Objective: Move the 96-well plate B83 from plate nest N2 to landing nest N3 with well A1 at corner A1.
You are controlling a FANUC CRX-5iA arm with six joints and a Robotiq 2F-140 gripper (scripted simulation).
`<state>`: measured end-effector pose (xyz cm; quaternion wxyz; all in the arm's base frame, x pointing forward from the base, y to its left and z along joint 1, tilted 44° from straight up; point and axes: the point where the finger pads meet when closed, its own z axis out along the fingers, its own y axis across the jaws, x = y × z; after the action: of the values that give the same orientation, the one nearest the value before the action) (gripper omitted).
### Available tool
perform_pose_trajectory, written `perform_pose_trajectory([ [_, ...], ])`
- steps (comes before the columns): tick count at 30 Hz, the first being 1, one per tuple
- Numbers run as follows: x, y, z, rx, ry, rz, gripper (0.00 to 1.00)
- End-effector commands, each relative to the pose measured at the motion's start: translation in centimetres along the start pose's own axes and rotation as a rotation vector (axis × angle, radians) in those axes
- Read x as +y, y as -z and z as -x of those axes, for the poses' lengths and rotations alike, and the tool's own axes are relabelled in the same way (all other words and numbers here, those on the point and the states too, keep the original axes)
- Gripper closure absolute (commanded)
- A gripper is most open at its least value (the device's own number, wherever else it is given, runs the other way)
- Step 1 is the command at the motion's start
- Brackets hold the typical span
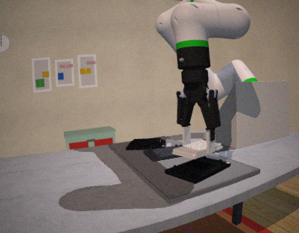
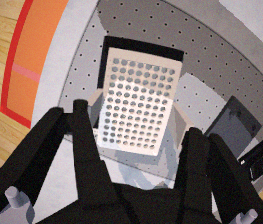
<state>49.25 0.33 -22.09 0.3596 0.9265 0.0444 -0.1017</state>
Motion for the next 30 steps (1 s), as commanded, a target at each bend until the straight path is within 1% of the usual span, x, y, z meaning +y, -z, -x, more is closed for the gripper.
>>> perform_pose_trajectory([
  [1, -0.01, 0.02, -0.02, 0.000, 0.000, 0.000, 1.00],
  [9, -0.01, 0.02, -0.02, 0.000, -0.012, 0.000, 1.00],
  [13, -0.01, 0.02, -0.02, 0.000, -0.108, 0.000, 1.00],
  [17, -0.01, 0.02, -0.02, 0.000, -0.133, 0.000, 1.00],
  [20, -0.01, 0.02, -0.02, 0.000, -0.207, 0.000, 1.00],
  [27, -0.01, 0.02, -0.02, 0.000, -0.253, 0.000, 1.00],
  [30, -0.01, 0.02, -0.02, 0.000, -0.327, 0.000, 1.00],
])
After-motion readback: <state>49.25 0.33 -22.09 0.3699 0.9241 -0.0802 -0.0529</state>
